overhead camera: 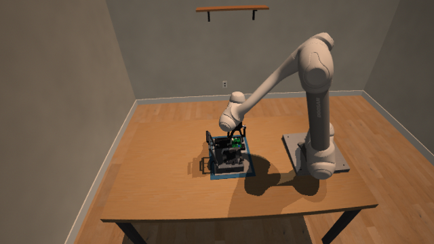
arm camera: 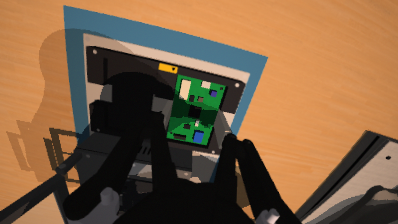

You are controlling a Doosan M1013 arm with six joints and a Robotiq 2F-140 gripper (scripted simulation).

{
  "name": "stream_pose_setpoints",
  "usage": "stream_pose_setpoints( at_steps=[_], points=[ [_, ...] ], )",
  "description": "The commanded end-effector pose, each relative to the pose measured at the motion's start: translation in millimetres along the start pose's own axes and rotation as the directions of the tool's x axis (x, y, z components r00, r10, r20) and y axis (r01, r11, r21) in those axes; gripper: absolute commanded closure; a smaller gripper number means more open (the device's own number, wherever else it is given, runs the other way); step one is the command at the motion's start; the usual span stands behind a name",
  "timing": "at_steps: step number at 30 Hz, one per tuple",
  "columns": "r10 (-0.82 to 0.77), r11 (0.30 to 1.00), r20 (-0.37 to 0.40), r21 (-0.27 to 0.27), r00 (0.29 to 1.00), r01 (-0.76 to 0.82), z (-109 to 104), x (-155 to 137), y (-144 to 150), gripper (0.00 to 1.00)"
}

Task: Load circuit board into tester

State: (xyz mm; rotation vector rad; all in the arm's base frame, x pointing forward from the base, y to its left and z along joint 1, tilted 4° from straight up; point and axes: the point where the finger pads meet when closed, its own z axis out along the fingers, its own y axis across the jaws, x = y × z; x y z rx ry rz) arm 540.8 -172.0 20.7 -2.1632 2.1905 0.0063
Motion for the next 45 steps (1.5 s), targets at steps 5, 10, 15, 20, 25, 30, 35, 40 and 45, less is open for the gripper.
stream_pose_setpoints(
  at_steps=[5, 10, 15, 20, 25, 30, 35, 40, 45],
  points=[
    [0.0, 1.0, 0.0, 0.0, 1.0, 0.0, -1.9, 0.0, 0.0, 0.54],
    [0.0, 1.0, 0.0, 0.0, 1.0, 0.0, -4.8, 0.0, 0.0, 0.54],
    [0.0, 1.0, 0.0, 0.0, 1.0, 0.0, -8.7, 0.0, 0.0, 0.54],
    [0.0, 1.0, 0.0, 0.0, 1.0, 0.0, -11.4, 0.0, 0.0, 0.54],
    [0.0, 1.0, 0.0, 0.0, 1.0, 0.0, -16.0, 0.0, 0.0, 0.54],
    [0.0, 1.0, 0.0, 0.0, 1.0, 0.0, -20.5, 0.0, 0.0, 0.54],
    [0.0, 1.0, 0.0, 0.0, 1.0, 0.0, -23.7, 0.0, 0.0, 0.54],
    [0.0, 1.0, 0.0, 0.0, 1.0, 0.0, -26.2, 0.0, 0.0, 0.54],
    [0.0, 1.0, 0.0, 0.0, 1.0, 0.0, -28.3, 0.0, 0.0, 0.54]
  ],
)
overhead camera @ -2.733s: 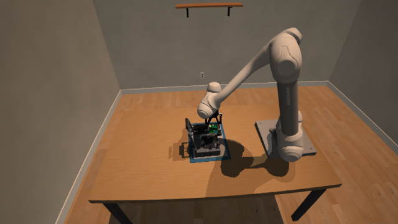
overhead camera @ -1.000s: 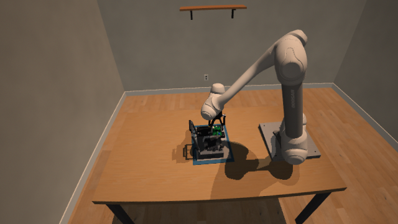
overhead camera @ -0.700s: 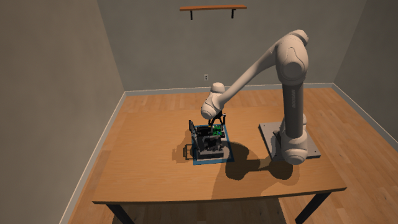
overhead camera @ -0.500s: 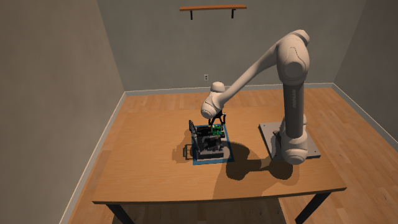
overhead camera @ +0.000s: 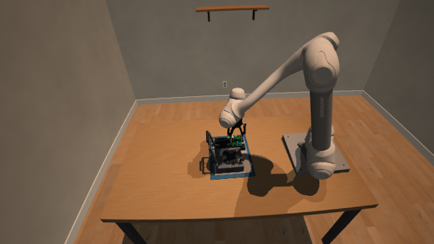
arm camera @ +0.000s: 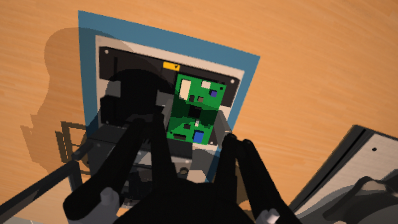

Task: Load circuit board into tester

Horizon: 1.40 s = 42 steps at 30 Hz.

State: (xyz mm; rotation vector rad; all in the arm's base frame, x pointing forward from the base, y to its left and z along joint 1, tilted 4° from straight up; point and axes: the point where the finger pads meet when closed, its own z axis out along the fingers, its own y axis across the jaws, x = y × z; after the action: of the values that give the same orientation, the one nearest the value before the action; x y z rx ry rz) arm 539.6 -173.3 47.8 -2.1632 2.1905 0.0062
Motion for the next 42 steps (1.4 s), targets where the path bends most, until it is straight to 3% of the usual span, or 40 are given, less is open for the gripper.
stream_pose_setpoints(
  at_steps=[1, 25, 42],
  points=[
    [0.0, 1.0, 0.0, 0.0, 1.0, 0.0, -1.4, 0.0, 0.0, 0.54],
    [0.0, 1.0, 0.0, 0.0, 1.0, 0.0, -8.6, 0.0, 0.0, 0.54],
    [0.0, 1.0, 0.0, 0.0, 1.0, 0.0, -45.7, 0.0, 0.0, 0.54]
  ],
)
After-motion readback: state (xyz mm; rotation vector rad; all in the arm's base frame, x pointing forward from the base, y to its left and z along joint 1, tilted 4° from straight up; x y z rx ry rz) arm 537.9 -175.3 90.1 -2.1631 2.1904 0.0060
